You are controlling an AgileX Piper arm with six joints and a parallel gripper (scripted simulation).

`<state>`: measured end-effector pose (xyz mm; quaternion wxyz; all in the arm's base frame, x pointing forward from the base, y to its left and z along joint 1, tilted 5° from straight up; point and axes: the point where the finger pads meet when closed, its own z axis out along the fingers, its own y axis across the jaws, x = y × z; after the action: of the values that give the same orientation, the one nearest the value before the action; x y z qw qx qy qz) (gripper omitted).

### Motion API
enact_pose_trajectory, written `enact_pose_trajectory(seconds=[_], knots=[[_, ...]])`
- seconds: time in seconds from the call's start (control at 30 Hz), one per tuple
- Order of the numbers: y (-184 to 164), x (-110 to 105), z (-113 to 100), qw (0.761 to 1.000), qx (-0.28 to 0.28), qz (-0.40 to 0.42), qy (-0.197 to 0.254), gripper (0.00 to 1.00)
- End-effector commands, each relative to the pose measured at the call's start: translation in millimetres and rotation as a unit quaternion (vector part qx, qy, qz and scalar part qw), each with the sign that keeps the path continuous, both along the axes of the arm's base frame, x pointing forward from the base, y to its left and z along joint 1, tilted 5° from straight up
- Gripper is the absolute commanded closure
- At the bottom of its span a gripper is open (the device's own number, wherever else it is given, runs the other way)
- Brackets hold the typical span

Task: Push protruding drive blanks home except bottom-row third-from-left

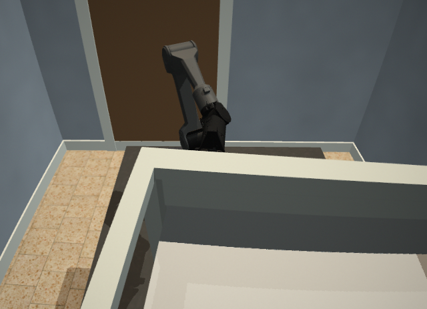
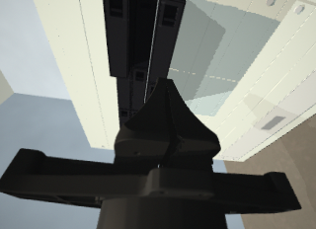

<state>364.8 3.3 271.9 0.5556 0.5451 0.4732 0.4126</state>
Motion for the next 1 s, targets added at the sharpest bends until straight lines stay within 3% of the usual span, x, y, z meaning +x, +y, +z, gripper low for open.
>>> enact_pose_trajectory(seconds=[0.0,0.13,0.37,0.97], knots=[[-0.9,2.8,0.3,1.000,0.000,0.000,-0.001,1.00],[-3.0,12.6,-0.1,1.000,0.000,0.000,-0.001,1.00],[-14.1,62.8,-2.2,1.000,0.000,0.000,-0.001,1.00],[-14.4,64.6,-2.3,1.000,0.000,0.000,-0.001,1.00]])
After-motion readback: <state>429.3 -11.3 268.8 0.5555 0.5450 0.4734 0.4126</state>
